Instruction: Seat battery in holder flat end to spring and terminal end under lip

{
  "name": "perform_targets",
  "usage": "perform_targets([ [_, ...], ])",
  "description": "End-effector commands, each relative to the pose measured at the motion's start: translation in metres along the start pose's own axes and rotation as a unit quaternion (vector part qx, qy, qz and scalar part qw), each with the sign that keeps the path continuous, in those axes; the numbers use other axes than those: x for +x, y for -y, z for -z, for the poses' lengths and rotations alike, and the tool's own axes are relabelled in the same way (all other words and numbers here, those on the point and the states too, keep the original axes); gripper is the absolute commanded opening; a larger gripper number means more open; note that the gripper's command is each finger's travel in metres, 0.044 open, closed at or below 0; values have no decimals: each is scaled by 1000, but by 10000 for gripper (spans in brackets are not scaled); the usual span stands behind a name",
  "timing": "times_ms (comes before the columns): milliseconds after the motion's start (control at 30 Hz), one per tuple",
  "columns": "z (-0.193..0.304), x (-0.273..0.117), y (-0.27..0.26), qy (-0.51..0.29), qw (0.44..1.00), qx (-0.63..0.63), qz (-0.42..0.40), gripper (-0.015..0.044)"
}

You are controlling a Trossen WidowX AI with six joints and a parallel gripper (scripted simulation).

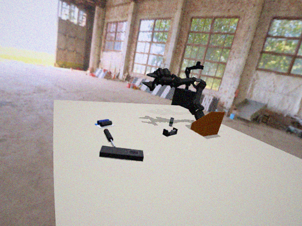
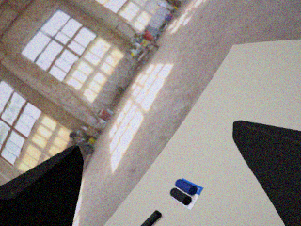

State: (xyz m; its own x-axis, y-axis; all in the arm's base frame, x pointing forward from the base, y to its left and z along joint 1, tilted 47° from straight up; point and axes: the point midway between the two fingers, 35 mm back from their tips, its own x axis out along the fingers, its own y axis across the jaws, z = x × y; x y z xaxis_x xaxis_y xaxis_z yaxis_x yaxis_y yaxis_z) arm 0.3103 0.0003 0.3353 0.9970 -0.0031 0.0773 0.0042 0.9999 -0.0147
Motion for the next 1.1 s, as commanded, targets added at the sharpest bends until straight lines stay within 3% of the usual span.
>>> perform_targets([
  [0,4,2,-1,-10,1000,7,0,374],
  [200,125,8,-34,-286,945,148,58,216],
  [467,221,-59,-52,-512,812,132,245,6],
  [567,233,-92,-48,-546,764,66,338,0],
  [700,224,-121,-40,-530,728,-46,433,0],
  [1067,221,-124,-39,-524,725,-62,443,0],
])
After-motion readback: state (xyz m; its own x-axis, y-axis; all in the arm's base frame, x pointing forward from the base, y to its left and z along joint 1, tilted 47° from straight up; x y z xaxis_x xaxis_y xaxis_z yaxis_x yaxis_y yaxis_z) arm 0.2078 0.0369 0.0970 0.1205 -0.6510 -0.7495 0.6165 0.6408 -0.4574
